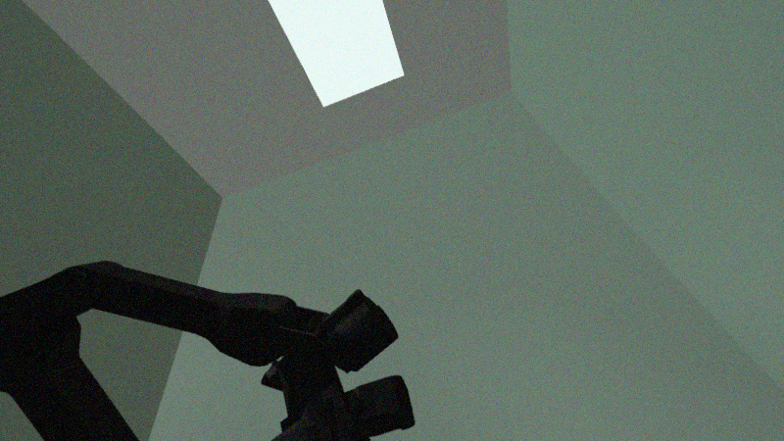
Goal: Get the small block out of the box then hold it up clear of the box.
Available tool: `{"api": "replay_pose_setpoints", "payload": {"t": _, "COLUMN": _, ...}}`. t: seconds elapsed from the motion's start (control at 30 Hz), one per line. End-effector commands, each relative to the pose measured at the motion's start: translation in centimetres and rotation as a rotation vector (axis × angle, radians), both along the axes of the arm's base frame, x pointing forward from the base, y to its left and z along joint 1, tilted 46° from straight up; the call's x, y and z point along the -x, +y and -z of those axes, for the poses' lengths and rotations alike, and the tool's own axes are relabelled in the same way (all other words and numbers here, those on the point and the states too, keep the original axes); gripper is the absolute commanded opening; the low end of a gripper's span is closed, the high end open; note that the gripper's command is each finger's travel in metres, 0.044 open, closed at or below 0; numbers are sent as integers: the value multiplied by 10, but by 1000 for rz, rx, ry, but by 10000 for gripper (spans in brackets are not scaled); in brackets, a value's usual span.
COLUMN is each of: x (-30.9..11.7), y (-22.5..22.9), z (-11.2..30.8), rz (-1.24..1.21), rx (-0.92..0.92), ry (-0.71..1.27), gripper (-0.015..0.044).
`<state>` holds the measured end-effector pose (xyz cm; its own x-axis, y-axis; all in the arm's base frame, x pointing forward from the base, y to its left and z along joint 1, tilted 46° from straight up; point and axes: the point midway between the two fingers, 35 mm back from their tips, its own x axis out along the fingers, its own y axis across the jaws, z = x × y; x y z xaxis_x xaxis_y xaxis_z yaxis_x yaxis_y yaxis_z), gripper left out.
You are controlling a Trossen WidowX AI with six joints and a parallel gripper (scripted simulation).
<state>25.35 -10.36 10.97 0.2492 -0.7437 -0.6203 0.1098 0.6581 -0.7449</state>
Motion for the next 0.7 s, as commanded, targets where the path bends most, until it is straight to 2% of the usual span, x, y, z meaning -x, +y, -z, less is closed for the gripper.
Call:
{"api": "replay_pose_setpoints", "payload": {"t": 0.0, "x": 3, "y": 3, "z": -1, "rz": -111, "rx": 59, "ry": 138, "gripper": 0}}
{"api": "replay_pose_setpoints", "payload": {"t": 0.67, "x": 14, "y": 17, "z": -8, "rz": -594, "rx": 318, "ry": 757, "gripper": 0}}
